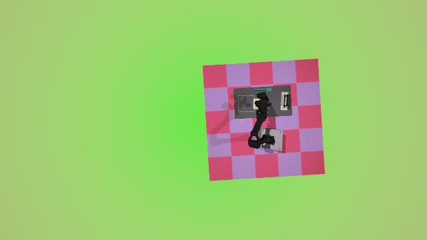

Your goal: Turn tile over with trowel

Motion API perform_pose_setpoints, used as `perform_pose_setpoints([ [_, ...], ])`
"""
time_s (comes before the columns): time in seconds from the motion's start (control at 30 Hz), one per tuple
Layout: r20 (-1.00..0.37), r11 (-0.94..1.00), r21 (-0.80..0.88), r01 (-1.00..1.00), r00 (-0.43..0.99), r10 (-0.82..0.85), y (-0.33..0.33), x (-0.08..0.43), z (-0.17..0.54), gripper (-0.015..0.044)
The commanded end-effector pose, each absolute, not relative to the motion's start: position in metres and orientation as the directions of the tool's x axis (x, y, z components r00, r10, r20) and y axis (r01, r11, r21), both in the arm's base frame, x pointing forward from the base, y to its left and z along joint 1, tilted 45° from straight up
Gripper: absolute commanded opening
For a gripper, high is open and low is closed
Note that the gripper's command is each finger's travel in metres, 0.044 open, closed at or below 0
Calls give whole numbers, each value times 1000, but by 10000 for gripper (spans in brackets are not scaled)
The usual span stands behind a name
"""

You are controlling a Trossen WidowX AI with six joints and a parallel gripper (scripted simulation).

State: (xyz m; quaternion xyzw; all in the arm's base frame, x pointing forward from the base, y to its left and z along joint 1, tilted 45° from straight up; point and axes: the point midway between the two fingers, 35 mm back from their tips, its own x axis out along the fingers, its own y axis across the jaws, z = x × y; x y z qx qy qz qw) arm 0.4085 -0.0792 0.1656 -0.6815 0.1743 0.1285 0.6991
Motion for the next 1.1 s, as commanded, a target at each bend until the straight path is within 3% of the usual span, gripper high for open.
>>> perform_pose_setpoints([
  [0.0,-419,38,-908,-417,906,-58,-79,408,166,0],
  [0.53,-419,38,-908,-417,906,-58,-79,408,166,0],
  [0.67,-419,38,-908,-417,906,-58,-79,408,166,100],
  [1.07,-419,38,-908,-417,906,-58,-79,408,166,100],
])
